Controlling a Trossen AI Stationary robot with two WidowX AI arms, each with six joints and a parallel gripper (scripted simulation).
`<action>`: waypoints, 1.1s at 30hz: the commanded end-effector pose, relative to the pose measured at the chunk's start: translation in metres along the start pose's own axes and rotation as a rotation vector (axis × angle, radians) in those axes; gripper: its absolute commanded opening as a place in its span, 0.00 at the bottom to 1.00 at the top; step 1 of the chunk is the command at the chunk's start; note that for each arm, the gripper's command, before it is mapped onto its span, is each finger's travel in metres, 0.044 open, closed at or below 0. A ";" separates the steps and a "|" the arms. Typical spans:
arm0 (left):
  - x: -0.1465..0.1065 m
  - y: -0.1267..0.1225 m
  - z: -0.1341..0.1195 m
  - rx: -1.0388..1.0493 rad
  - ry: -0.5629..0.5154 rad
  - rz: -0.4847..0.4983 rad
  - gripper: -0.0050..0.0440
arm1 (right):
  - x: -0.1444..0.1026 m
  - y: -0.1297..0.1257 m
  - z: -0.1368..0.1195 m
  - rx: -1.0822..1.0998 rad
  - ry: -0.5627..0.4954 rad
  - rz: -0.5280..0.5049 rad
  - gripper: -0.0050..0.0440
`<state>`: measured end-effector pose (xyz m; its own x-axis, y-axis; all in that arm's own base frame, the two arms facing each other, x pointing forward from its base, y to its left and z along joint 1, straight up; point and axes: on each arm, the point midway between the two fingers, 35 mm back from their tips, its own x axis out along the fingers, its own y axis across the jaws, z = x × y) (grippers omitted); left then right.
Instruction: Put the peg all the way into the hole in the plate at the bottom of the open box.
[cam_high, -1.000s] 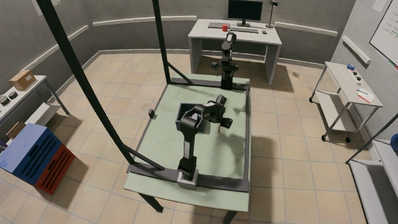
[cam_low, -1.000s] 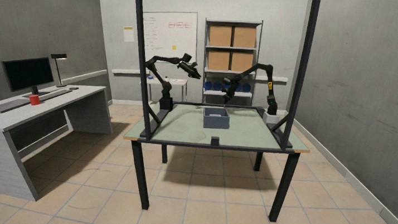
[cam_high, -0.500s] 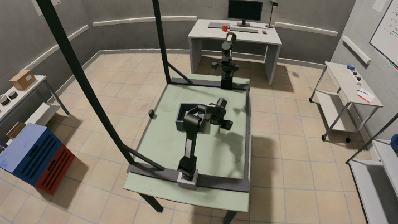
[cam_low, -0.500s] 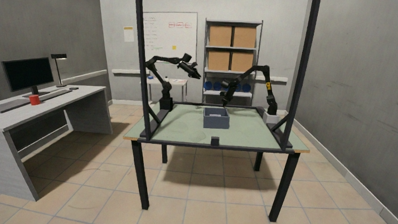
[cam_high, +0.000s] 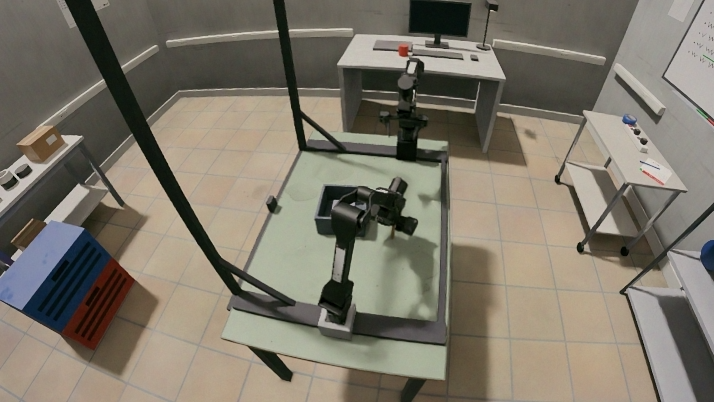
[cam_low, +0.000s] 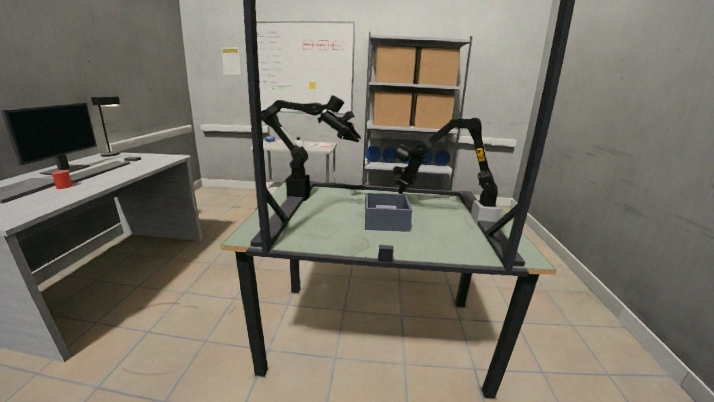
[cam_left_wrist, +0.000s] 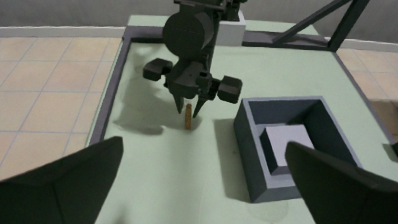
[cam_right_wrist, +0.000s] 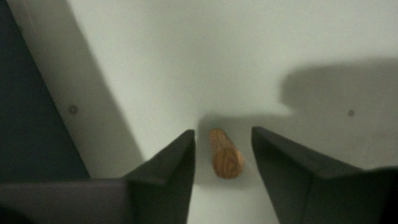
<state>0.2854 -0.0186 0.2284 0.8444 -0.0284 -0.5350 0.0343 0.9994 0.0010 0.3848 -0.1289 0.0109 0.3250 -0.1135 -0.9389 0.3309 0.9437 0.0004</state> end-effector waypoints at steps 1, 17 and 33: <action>-0.004 0.000 0.007 -0.003 -0.022 0.001 1.00 | -0.006 0.000 0.007 0.000 -0.025 0.000 0.33; -0.004 0.000 0.007 -0.003 -0.022 0.001 1.00 | -0.006 0.000 0.007 0.000 -0.025 0.000 0.15; -0.006 0.001 0.012 -0.001 -0.033 -0.002 1.00 | -0.052 0.005 0.030 0.000 -0.042 -0.007 0.15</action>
<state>0.2854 -0.0186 0.2284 0.8444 -0.0283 -0.5350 0.0342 0.9994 0.0010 0.3893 -0.1303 0.0547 0.3436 -0.1230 -0.9310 0.3335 0.9427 -0.0015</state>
